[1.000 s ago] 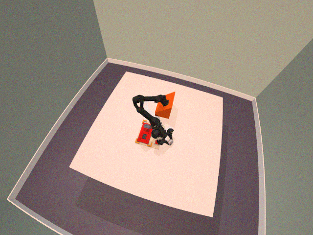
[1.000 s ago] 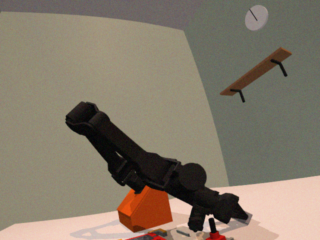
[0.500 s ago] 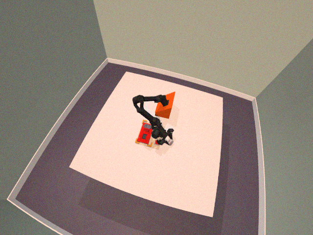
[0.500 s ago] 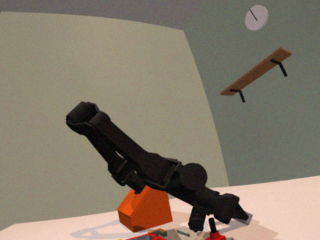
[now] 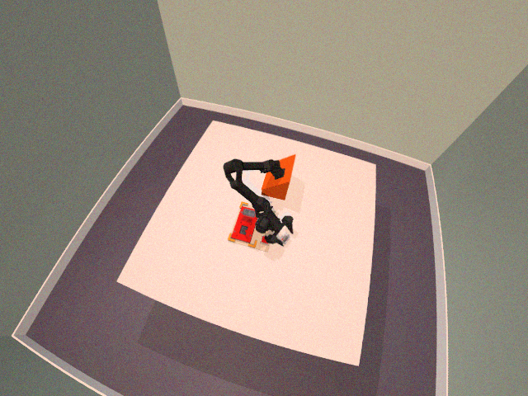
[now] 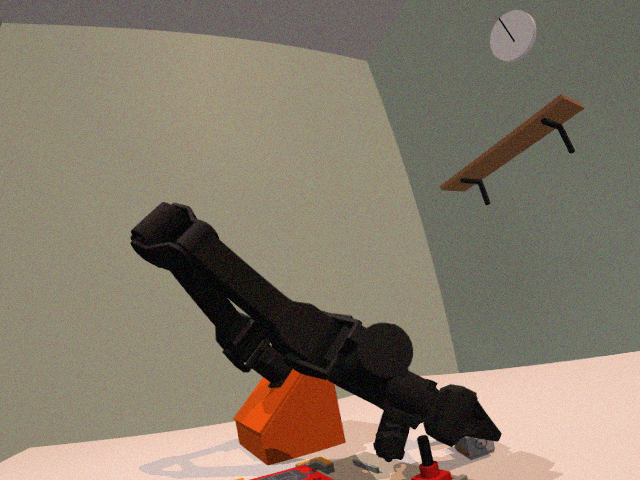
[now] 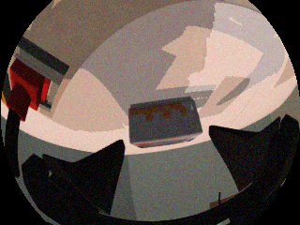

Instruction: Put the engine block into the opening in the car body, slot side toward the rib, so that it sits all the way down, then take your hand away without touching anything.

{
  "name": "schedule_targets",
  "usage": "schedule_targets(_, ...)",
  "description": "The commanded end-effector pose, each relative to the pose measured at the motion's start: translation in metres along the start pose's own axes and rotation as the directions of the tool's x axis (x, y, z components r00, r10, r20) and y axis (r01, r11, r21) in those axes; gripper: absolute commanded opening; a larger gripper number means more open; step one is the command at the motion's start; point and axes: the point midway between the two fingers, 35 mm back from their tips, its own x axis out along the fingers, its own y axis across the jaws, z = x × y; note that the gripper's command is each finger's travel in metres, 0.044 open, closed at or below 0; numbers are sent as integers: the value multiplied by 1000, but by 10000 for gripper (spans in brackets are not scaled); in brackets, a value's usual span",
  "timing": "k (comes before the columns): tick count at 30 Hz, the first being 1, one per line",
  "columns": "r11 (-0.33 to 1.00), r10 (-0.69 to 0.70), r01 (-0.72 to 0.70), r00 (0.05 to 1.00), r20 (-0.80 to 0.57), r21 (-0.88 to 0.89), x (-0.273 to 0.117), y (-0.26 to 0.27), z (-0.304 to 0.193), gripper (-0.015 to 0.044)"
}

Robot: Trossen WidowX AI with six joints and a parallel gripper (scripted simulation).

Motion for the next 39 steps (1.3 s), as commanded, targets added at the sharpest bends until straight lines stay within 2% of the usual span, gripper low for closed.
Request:
schedule_targets(1,1000,6,-6,1000,10,15,-15,1,-1,440)
schedule_targets(8,1000,6,-6,1000,11,16,-40,1,-3,440)
schedule_targets(30,1000,12,-12,1000,6,6,-36,5,-5,440)
schedule_targets(39,979,-67,89,990,125,-181,-27,2,-11,440)
